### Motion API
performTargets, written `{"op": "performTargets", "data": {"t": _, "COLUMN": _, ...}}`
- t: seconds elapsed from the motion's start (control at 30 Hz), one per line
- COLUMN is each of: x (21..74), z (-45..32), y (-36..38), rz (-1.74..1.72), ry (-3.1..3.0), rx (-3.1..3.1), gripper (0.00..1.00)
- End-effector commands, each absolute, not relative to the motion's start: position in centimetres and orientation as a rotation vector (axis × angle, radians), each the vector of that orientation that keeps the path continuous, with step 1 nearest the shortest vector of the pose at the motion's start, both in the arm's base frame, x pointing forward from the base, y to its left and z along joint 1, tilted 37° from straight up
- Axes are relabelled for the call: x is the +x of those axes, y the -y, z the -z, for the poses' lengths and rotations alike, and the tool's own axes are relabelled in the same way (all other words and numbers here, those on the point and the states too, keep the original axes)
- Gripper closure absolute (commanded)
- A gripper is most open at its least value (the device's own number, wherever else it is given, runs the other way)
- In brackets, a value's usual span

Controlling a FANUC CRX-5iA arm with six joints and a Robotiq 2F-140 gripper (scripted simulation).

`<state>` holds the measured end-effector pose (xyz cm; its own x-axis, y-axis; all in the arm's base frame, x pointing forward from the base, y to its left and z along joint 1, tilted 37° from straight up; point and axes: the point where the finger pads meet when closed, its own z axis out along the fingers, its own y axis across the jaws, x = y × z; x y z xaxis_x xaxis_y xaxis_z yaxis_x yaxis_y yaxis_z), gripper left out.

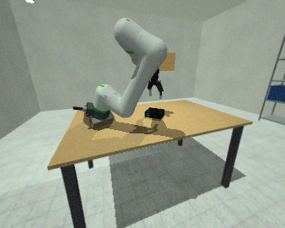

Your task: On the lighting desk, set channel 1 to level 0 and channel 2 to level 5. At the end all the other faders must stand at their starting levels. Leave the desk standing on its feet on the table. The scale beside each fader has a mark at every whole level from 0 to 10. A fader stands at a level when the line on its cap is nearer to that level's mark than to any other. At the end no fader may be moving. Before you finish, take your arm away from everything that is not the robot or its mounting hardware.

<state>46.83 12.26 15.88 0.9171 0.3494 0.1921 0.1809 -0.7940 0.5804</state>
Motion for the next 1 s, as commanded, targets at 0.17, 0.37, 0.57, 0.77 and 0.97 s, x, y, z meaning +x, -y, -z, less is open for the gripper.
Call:
{"op": "performTargets", "data": {"t": 0.17, "x": 46.8, "z": -15.9, "y": -12.3, "rz": -0.151, "ry": -0.952, "rx": 2.317, "gripper": 0.0}}
{"op": "performTargets", "data": {"t": 0.37, "x": 47.0, "z": -15.9, "y": -12.0, "rz": -0.025, "ry": -1.227, "rx": 2.173, "gripper": 0.0}}
{"op": "performTargets", "data": {"t": 0.57, "x": 49.8, "z": -15.1, "y": -9.0, "rz": 0.144, "ry": -1.416, "rx": 2.066, "gripper": 0.0}}
{"op": "performTargets", "data": {"t": 0.77, "x": 52.0, "z": -14.5, "y": -6.2, "rz": 0.021, "ry": -1.093, "rx": 2.247, "gripper": 0.0}}
{"op": "performTargets", "data": {"t": 0.97, "x": 52.6, "z": -14.3, "y": -5.5, "rz": -0.011, "ry": -1.006, "rx": 2.287, "gripper": 1.0}}
